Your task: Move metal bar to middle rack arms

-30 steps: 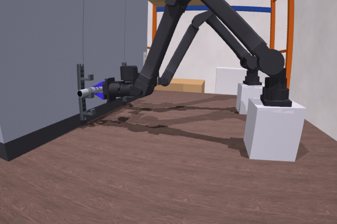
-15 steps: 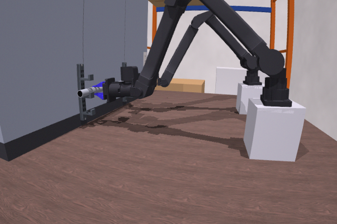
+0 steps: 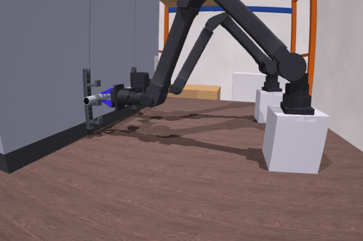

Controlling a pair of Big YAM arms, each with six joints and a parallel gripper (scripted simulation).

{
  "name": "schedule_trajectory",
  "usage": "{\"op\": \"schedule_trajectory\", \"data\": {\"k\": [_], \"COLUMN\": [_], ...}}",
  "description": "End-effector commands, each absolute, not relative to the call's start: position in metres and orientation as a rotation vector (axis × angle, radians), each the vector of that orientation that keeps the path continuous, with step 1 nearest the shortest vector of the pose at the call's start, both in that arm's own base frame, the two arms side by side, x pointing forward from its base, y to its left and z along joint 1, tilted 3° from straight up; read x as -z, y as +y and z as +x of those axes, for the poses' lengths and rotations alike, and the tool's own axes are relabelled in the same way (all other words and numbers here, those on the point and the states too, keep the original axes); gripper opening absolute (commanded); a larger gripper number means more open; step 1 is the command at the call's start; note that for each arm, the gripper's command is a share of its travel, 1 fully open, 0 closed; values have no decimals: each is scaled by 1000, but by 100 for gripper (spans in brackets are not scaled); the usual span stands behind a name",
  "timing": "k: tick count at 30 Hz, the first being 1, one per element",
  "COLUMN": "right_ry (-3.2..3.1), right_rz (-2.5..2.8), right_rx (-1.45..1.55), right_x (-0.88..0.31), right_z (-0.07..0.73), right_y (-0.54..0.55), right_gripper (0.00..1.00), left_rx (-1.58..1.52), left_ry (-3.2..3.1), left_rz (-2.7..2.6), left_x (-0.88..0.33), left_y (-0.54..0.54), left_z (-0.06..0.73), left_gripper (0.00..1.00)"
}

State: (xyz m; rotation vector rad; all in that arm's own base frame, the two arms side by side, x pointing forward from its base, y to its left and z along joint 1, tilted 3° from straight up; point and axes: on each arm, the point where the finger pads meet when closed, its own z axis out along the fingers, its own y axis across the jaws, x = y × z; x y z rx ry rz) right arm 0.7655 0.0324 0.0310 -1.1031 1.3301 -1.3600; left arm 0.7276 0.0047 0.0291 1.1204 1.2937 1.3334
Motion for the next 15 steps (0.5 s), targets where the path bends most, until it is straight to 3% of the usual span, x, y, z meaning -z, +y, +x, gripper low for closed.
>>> {"op": "schedule_trajectory", "data": {"k": [1,8,15], "right_ry": [1292,1292,1292], "right_rz": [-1082,-1082,-1082], "right_rx": [1354,1354,1354], "right_x": [-29,-25,-25], "right_z": [778,779,779], "right_y": [41,41,41], "right_gripper": [0,0,16], "left_rx": [-1337,-1337,-1337], "left_ry": [1227,1227,1227], "left_rz": [1080,1080,1080], "left_x": [-48,-44,-44], "left_y": [-12,-12,-12], "left_z": [744,744,744], "left_gripper": [0,0,16]}}
